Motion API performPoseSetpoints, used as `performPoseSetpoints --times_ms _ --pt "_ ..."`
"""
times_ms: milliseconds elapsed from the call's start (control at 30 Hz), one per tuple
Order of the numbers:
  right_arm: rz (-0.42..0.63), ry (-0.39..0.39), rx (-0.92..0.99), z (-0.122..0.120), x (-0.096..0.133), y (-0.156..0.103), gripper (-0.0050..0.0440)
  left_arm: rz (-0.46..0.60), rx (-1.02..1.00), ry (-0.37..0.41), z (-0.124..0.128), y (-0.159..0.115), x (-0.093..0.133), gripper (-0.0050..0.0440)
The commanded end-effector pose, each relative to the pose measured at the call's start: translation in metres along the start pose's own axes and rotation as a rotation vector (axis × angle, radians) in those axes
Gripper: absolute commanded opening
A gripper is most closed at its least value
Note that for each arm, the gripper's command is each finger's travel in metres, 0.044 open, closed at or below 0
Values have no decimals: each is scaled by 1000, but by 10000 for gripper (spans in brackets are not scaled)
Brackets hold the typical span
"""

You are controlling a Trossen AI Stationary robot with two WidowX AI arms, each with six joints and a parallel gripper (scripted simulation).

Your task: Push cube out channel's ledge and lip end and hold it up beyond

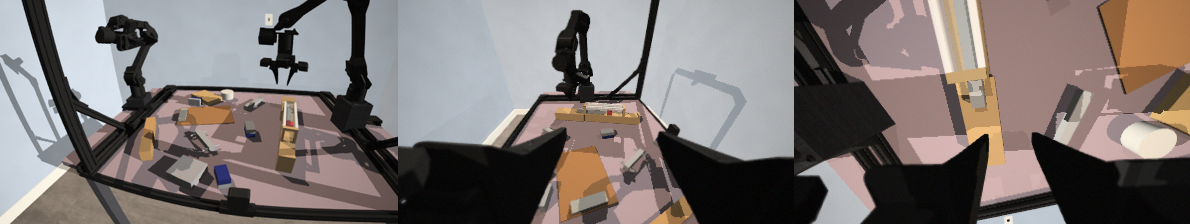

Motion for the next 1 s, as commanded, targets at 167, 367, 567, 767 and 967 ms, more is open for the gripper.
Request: performPoseSetpoints --times_ms 167,367,567,767,967 --pt "-2 2 -219 -92 -30 -24 200 -1 3 0 0 0 0 400" --pt "-2 2 -291 -120 -46 -35 200 -1 3 0 0 0 0 400" --pt "-2 2 -320 -130 -53 -39 200 -1 3 0 0 0 0 400" --pt "-2 2 -320 -130 -68 -39 200 -1 3 0 0 0 0 400" --pt "-2 2 -320 -130 -69 -39 200 -1 3 0 0 0 0 400"
Point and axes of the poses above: on each arm, the point midway between the two fingers, 35 mm back from their tips, its own x axis back along the fingers, its own z axis across the jaws, y = z × x, the point moved 5 cm from there along x, back along the fingers, and after that the axes turned 4 degrees about -x, right-handed, at the moved point
